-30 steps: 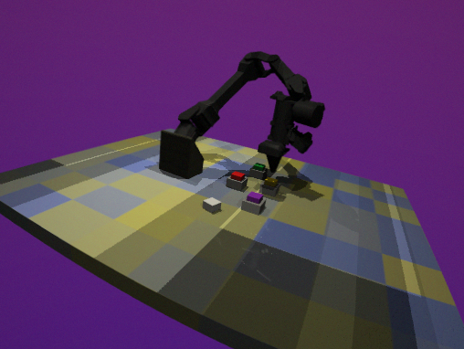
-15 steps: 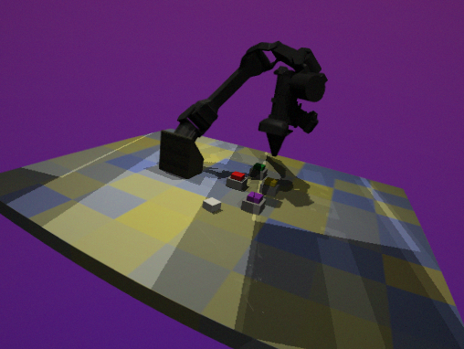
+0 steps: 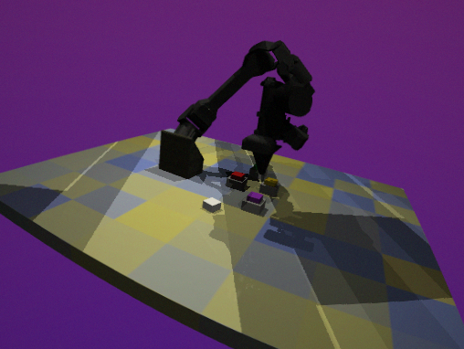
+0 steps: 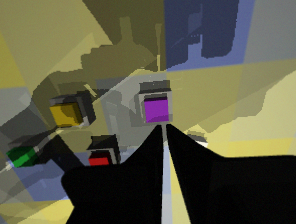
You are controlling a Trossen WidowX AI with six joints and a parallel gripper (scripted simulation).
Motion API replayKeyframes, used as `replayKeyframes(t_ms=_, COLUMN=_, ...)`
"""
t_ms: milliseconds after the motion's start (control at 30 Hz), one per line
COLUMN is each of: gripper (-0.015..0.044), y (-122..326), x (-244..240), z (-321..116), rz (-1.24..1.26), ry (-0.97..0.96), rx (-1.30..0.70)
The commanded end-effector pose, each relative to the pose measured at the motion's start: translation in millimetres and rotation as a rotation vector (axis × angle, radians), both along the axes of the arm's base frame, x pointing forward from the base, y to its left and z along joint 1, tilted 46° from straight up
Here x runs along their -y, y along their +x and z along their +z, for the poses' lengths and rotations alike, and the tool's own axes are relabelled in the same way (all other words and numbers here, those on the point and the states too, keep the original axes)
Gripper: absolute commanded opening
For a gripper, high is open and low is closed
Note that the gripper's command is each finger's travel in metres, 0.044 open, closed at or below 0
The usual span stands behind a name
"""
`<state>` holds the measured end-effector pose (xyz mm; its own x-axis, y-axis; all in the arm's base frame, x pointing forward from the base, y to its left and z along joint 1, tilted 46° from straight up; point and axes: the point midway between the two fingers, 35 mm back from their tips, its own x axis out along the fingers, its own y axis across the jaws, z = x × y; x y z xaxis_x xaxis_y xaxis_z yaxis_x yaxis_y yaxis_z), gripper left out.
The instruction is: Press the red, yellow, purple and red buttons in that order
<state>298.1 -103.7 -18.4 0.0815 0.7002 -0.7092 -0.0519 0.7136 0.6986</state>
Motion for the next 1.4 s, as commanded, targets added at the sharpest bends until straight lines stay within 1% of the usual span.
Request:
replayKeyframes(t_ms=0, gripper=0.002, y=-3, x=-27, z=-21, rz=0.008, ry=0.02, rx=-0.02)
replayKeyframes(t_ms=833, gripper=0.002, y=-1, x=-51, z=-45, rz=0.008, ry=0.021, rx=-0.02)
replayKeyframes(t_ms=1367, gripper=0.002, y=-1, x=-52, z=-45, rz=0.008, ry=0.021, rx=-0.02)
